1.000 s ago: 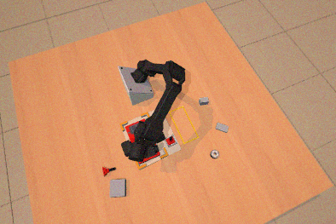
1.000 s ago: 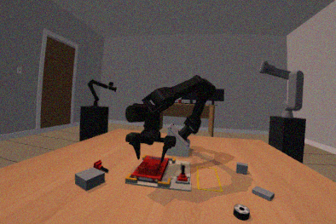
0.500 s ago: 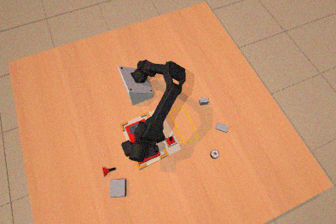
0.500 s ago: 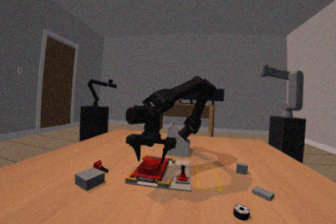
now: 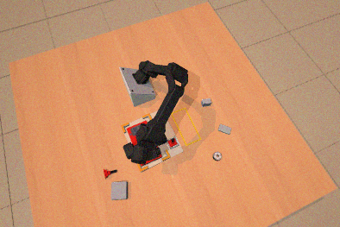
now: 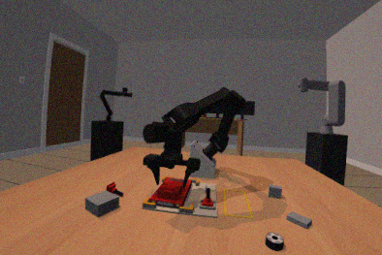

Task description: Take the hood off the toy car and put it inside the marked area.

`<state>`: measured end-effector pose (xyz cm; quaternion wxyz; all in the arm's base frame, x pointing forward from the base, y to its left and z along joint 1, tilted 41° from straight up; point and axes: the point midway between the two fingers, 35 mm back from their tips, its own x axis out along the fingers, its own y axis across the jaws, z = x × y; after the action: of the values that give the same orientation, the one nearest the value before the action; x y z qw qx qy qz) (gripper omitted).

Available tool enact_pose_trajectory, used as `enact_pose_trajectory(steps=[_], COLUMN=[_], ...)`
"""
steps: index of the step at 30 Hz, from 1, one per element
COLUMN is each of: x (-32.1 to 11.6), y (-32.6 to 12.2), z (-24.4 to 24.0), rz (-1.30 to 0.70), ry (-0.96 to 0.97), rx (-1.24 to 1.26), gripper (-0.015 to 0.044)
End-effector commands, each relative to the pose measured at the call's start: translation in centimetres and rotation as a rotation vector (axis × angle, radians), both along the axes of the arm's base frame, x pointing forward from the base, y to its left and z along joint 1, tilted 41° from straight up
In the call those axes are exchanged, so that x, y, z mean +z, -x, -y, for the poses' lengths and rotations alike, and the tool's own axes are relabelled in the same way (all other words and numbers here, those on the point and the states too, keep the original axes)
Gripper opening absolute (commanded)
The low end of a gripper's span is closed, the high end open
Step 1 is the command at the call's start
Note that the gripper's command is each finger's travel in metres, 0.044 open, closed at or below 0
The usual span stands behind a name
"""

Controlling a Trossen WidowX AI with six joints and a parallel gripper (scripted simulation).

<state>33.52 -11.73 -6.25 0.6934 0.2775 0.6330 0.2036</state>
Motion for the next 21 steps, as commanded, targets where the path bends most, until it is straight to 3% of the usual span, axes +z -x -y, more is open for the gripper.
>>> enact_pose_trajectory(steps=[1, 21], x=[-0.45, -1.19], y=[0.11, 0.01], z=[-0.36, -1.0], rz=[-0.009, -0.009], ry=[-0.008, -0.008], rx=[-0.003, -0.003], gripper=[0.044, 0.044])
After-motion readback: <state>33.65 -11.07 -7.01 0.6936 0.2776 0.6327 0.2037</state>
